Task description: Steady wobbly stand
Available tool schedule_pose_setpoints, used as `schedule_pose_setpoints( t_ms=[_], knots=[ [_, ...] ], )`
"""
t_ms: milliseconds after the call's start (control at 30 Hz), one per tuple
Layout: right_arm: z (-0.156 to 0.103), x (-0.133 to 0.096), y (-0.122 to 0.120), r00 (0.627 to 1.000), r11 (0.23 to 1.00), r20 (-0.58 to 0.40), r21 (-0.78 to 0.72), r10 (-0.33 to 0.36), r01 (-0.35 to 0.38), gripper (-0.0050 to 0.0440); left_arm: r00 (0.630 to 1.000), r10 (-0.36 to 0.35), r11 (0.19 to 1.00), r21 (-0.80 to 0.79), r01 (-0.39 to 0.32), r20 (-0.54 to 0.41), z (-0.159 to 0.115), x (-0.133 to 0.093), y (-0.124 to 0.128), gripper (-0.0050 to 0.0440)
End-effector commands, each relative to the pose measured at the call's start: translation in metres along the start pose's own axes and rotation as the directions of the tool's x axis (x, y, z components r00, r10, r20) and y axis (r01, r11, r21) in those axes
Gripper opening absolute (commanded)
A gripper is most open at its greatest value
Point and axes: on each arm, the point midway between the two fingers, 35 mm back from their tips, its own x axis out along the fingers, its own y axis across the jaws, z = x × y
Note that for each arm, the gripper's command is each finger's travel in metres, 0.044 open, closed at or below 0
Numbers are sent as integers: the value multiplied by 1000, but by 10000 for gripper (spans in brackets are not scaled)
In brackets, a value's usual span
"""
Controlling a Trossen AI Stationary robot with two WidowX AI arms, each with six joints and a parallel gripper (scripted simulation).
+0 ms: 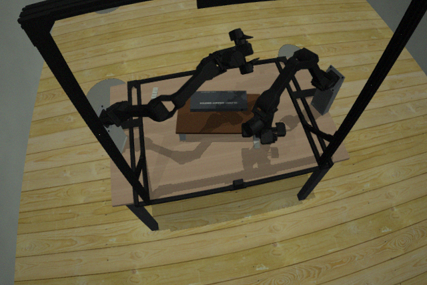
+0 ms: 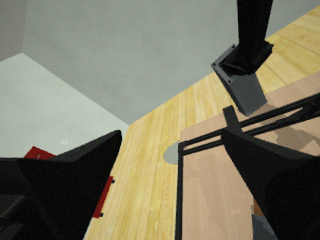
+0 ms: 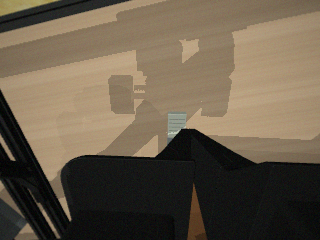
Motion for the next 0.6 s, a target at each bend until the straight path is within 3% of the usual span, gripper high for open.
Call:
schedule_pose_setpoints(
  t_ms=[0,200,267,400,567],
  knots=[
    [0,0,0,1000,1000,0,0,0,0,0,980,7,993,114,-30,198,69,-8,-11,440],
    [0,0,0,1000,1000,0,0,0,0,0,980,7,993,114,-30,198,69,-8,-11,440],
    [0,0,0,1000,1000,0,0,0,0,0,970,3,990,133,-37,245,83,-17,-17,440],
    [0,0,0,1000,1000,0,0,0,0,0,917,3,975,201,-91,400,131,-33,-27,440],
    [0,0,0,1000,1000,0,0,0,0,0,814,-7,951,255,-173,580,188,-62,-42,440]
  ],
)
